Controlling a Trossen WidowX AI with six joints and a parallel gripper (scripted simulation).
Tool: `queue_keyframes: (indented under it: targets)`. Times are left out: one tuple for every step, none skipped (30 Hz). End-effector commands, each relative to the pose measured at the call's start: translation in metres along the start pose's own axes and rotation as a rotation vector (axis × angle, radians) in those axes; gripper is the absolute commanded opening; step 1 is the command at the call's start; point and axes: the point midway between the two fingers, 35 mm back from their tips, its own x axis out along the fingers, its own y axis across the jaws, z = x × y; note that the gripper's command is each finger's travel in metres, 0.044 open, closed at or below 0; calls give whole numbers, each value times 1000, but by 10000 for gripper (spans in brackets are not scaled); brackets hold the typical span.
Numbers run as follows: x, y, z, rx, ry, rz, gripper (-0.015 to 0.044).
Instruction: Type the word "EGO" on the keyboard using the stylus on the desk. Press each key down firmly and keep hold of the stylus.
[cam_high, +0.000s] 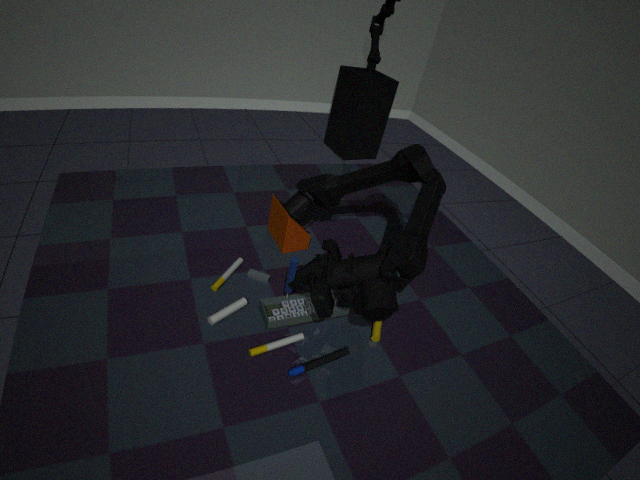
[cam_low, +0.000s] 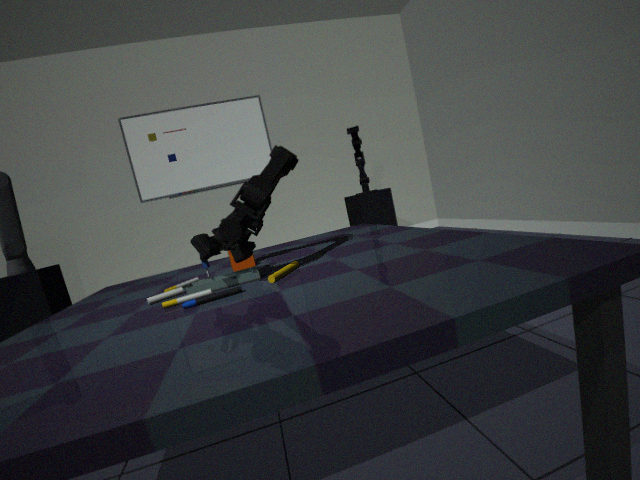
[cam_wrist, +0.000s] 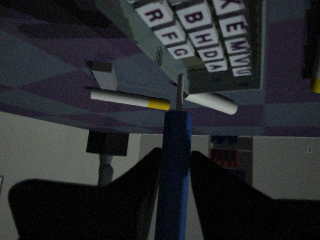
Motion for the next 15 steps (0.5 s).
queue_keyframes:
  targets:
    - [2, 1, 3, 2, -3, 1, 81]
    - [2, 1, 3, 2, -3, 1, 81]
    - [3, 1, 4, 2, -3, 1, 81]
    - [3, 1, 4, 2, -3, 1, 81]
    - [2, 1, 4, 2, -3, 1, 81]
    - [2, 1, 4, 2, -3, 1, 81]
    - [3, 1, 4, 2, -3, 1, 81]
    - [3, 1, 4, 2, -3, 1, 81]
    - [3, 1, 5, 2, -3, 1, 81]
    - [3, 1, 6, 2, -3, 1, 81]
    - [4, 1, 6, 2, -3, 1, 81]
    - [4, 1, 7, 2, -3, 1, 81]
    - [4, 1, 7, 2, -3, 1, 81]
    - [4, 1, 7, 2, -3, 1, 81]
    - [5, 1, 8, 2, -3, 1, 81]
